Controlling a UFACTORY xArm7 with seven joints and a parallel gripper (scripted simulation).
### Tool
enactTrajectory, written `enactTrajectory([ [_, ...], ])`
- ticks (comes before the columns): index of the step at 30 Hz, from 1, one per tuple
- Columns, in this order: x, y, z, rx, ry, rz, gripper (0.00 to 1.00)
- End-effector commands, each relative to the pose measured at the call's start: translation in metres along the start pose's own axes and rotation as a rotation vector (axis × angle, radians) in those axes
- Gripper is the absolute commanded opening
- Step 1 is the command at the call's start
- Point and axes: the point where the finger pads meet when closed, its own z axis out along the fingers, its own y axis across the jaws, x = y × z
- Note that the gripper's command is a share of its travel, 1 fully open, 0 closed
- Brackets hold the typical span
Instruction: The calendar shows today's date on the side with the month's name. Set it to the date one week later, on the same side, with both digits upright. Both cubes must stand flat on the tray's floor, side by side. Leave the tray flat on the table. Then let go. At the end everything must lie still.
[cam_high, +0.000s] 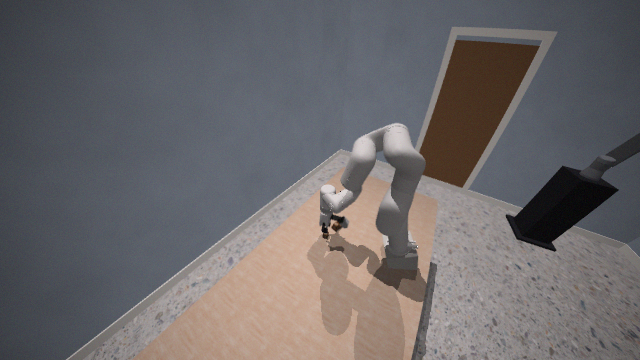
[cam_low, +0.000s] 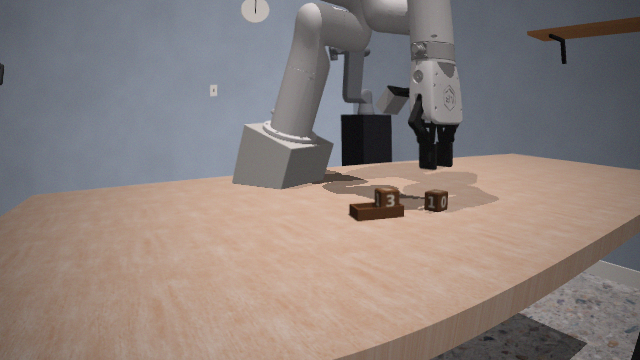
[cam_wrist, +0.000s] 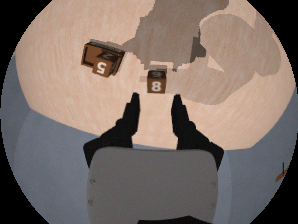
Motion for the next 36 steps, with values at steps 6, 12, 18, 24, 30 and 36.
enactTrajectory([
  [6, -0.002, 0.0, 0.013, 0.0, -0.004, 0.0, 0.47],
  [12, -0.002, 0.0, 0.021, 0.0, -0.004, 0.0, 0.47],
  [18, -0.002, 0.0, 0.027, 0.0, -0.004, 0.0, 0.47],
  [24, -0.002, 0.0, 0.03, 0.0, -0.004, 0.0, 0.47],
  [30, -0.002, 0.0, 0.031, 0.0, -0.004, 0.0, 0.47],
  [36, -0.002, 0.0, 0.032, 0.0, -0.004, 0.0, 0.47],
])
